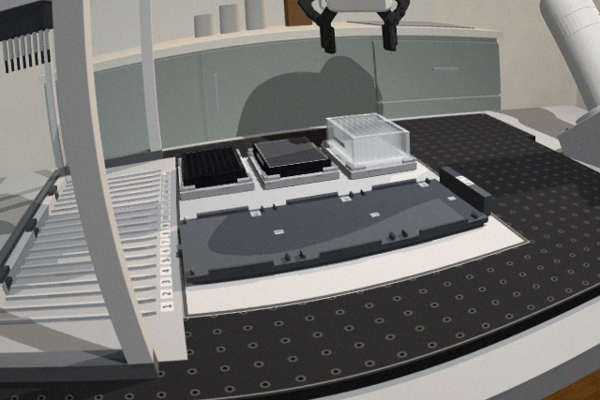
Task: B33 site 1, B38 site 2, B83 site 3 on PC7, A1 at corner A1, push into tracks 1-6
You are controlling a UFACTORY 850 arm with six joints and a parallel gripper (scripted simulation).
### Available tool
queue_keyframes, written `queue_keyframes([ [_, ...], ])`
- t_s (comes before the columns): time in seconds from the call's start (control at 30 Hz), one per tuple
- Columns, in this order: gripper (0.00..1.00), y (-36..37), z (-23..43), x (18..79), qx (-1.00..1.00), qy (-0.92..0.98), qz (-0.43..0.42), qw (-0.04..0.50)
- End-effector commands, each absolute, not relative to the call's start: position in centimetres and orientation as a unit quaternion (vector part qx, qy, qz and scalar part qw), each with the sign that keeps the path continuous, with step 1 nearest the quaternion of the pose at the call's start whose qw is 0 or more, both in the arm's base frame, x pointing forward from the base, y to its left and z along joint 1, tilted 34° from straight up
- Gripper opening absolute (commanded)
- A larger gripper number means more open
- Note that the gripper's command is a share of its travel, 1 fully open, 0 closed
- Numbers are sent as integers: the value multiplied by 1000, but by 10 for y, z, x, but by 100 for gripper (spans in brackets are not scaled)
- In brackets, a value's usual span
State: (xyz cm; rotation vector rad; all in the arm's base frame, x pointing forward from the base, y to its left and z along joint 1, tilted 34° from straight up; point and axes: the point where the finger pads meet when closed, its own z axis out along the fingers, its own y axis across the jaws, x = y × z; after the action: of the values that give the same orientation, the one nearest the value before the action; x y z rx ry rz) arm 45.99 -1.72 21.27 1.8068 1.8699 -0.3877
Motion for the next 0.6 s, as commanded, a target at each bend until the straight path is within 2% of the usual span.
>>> queue_keyframes([
  [0.0,100,-17,213,461,665,688,-142,255],
  [0.57,100,-24,202,463,665,688,-142,255],
])
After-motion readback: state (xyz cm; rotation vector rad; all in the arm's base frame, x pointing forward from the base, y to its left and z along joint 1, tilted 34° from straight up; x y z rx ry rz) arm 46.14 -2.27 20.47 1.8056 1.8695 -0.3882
